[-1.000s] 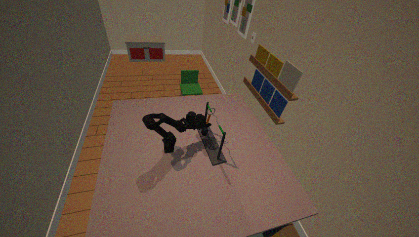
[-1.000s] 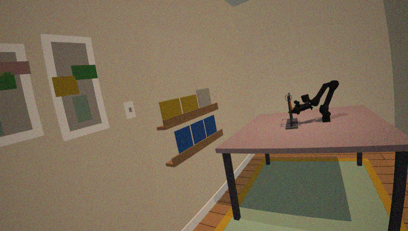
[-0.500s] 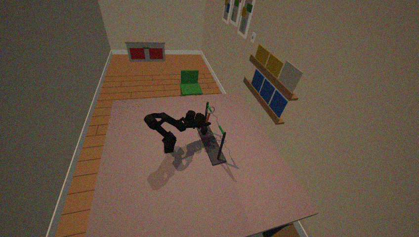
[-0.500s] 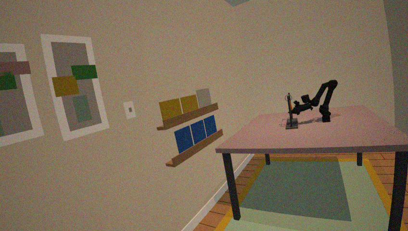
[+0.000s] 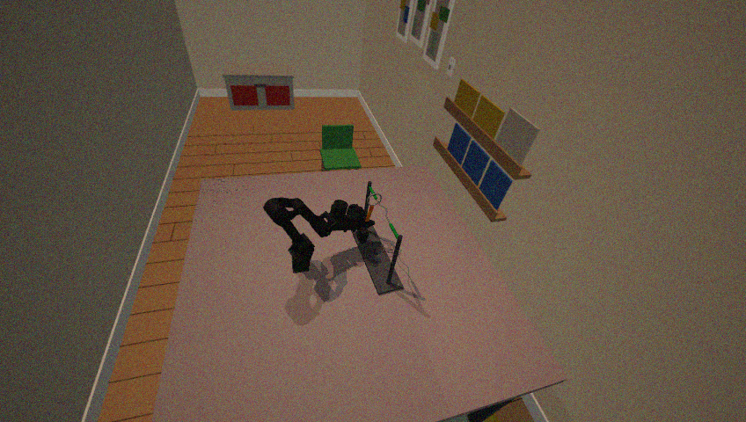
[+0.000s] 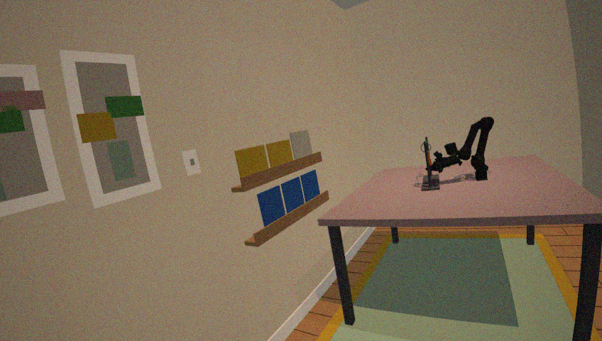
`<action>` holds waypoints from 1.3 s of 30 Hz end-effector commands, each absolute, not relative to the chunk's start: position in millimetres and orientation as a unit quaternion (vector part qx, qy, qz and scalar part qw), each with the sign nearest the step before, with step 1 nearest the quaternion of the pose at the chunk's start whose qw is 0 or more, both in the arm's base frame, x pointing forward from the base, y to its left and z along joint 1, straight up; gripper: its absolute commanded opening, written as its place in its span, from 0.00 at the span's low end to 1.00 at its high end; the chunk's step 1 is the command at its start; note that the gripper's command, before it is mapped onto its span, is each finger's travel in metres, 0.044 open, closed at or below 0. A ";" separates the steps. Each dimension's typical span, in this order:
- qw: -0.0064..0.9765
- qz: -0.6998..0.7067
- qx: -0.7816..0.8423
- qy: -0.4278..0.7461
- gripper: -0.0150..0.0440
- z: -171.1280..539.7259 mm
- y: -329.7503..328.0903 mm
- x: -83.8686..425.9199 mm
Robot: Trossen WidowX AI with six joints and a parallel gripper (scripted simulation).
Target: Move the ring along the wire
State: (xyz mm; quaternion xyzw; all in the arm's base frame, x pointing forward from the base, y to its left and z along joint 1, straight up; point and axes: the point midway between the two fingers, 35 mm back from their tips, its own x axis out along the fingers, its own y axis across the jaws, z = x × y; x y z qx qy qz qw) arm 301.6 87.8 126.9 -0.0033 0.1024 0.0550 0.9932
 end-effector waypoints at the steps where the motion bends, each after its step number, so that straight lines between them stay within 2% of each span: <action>1: 0.993 0.053 -0.001 0.103 0.00 125.1 87.2 301.0; 14: 0.993 0.053 -0.001 0.103 0.00 125.1 87.2 301.0; 26: 0.993 0.055 -0.003 0.103 0.53 125.6 87.7 300.3; 39: 0.993 0.054 -0.002 0.104 0.53 132.4 86.7 281.2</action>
